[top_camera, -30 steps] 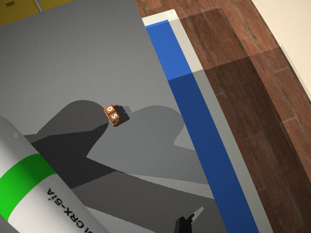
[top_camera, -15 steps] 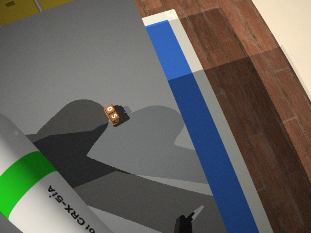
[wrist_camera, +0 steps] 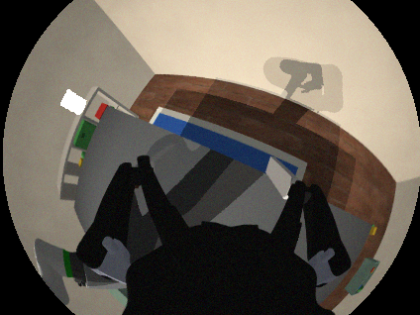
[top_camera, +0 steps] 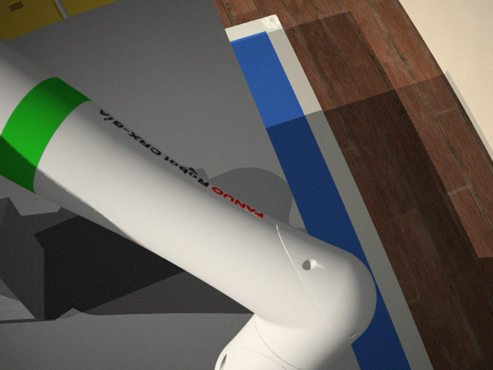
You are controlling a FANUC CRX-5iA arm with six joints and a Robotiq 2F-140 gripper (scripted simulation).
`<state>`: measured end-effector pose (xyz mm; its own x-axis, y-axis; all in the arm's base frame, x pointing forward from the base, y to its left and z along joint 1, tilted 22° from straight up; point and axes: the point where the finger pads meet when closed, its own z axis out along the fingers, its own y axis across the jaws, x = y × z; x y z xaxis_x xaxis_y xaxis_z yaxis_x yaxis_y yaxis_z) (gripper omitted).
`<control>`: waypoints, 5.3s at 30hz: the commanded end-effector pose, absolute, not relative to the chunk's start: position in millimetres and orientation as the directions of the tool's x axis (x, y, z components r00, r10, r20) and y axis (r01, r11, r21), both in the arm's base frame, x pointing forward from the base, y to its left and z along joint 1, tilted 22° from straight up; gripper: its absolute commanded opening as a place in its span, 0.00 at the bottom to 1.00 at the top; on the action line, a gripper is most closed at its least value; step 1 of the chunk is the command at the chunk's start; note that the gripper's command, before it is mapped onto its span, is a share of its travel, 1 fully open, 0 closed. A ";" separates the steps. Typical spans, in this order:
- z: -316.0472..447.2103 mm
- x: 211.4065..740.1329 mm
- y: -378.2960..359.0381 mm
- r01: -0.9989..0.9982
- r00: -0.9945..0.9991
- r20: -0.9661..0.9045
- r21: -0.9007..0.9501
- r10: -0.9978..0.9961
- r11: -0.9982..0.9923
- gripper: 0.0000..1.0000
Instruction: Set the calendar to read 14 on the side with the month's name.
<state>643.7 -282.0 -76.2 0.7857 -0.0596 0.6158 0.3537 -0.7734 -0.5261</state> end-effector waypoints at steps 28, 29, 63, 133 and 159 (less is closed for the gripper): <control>-1.7 465.8 10.7 0.227 0.969 0.174 -0.360 0.174 -0.905 1.00; -0.9 459.3 14.2 0.229 0.969 0.170 -0.351 0.179 -0.908 1.00; -9.5 452.8 21.8 -0.241 0.967 -0.009 -0.378 -0.256 -0.894 1.00; -30.9 454.8 29.7 -0.969 0.232 -0.340 -0.166 -0.911 -0.185 0.28; -45.4 456.2 35.8 -0.969 0.232 -0.340 -0.166 -0.912 -0.185 0.28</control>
